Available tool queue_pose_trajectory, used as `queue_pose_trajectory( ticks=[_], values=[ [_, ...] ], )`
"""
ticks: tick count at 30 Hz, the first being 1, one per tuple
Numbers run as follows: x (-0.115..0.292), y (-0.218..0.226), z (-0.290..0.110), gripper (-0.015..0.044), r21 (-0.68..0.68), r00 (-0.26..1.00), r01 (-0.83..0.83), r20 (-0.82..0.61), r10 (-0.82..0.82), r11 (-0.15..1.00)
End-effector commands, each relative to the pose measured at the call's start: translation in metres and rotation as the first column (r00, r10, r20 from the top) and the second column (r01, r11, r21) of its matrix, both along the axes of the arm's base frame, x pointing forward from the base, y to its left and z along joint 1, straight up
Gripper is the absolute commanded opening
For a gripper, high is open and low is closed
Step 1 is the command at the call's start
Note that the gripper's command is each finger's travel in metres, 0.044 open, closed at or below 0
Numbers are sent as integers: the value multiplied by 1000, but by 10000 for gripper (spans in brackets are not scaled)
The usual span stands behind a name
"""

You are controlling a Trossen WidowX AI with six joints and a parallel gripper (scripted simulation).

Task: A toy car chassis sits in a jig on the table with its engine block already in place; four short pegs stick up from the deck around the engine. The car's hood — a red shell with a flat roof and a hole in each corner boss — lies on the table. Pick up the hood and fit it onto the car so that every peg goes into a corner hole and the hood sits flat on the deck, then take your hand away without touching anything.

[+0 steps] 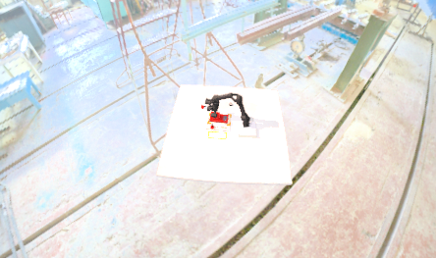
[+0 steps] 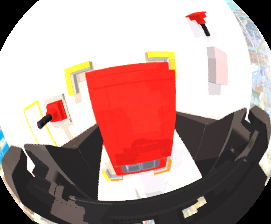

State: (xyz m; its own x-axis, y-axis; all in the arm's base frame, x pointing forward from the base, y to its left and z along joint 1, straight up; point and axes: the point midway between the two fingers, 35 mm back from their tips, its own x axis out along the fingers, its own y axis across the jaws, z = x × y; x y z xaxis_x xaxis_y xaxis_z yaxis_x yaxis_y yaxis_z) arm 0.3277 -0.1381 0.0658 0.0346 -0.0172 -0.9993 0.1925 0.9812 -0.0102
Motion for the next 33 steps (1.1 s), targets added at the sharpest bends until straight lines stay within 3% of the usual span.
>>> queue_pose_trajectory(
  ticks=[1, 33],
  values=[
    [0, 0, -1, 0, 1, 1000, -3, -1, 3, 1000],
    [0, 0, -10, 0, 2, 1000, -3, -1, 3, 1000]
  ],
)
